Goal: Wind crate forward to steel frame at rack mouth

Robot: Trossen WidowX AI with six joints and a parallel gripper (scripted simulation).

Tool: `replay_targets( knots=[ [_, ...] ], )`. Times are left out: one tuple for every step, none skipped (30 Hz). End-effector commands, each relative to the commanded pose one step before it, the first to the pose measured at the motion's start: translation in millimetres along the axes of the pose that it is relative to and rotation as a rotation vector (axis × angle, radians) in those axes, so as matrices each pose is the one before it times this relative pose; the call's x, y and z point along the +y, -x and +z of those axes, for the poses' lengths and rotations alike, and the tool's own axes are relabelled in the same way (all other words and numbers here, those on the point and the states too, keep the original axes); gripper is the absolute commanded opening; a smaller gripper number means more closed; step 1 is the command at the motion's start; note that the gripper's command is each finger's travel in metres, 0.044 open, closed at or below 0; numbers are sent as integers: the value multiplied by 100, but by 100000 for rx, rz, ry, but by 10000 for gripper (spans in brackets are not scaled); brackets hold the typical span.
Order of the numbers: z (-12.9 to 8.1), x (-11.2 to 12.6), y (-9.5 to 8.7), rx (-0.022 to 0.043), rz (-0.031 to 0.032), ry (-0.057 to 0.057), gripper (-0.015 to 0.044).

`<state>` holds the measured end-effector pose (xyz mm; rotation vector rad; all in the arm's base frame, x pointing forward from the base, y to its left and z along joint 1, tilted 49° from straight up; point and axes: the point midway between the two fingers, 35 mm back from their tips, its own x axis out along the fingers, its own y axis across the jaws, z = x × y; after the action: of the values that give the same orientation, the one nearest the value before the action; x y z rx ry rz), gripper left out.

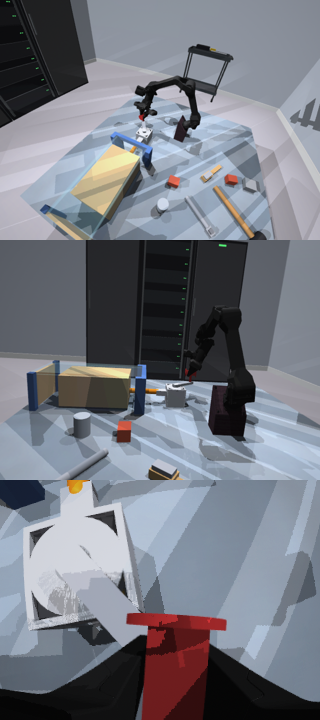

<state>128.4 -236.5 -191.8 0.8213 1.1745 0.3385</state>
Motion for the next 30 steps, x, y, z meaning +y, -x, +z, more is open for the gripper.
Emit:
replay_targets(
  knots=[
    [890, -708, -588, -1280, -806, 1494, 0],
    [113, -76, -50, -9, -2, 10, 0],
    [70, -47, -31, -6, -1, 6, 0],
    [115, -73, -50, -9, -1, 10, 0],
    [71, -45, -32, -6, 0, 6, 0],
    [116, -70, -51, -9, -1, 10, 0],
    [72, -43, -32, -6, 0, 6, 0],
    [117, -67, -52, -9, -1, 10, 0],
    [74, -41, -33, -6, 0, 6, 0],
    [119, -64, -52, -9, 0, 10, 0],
    [74, -40, -33, -6, 0, 6, 0],
    [120, -61, -53, -9, 0, 10, 0],
    [75, -38, -34, -6, 0, 6, 0],
    [121, -58, -54, -9, 0, 10, 0],
    [76, -36, -34, -6, 1, 6, 0],
    [122, -54, -54, -9, 1, 10, 0],
    [77, -34, -35, -6, 1, 6, 0],
    [123, -51, -55, -9, 1, 10, 0],
    [78, -32, -35, -6, 1, 6, 0],
    [124, -48, -56, -9, 2, 10, 0],
    [79, -30, -35, -6, 1, 6, 0],
    [125, -45, -56, -9, 2, 10, 0],
    [80, -28, -36, -6, 2, 6, 0],
    [126, -42, -56, -9, 2, 10, 0],
    [80, -26, -36, -6, 2, 6, 0],
    [127, -39, -57, -9, 3, 9, 0],
    [81, -24, -37, -6, 2, 6, 0],
    [128, -35, -57, -9, 3, 9, 0],
    [82, -22, -37, -6, 2, 6, 0],
    [128, -32, -58, -9, 3, 9, 0]
  ],
)
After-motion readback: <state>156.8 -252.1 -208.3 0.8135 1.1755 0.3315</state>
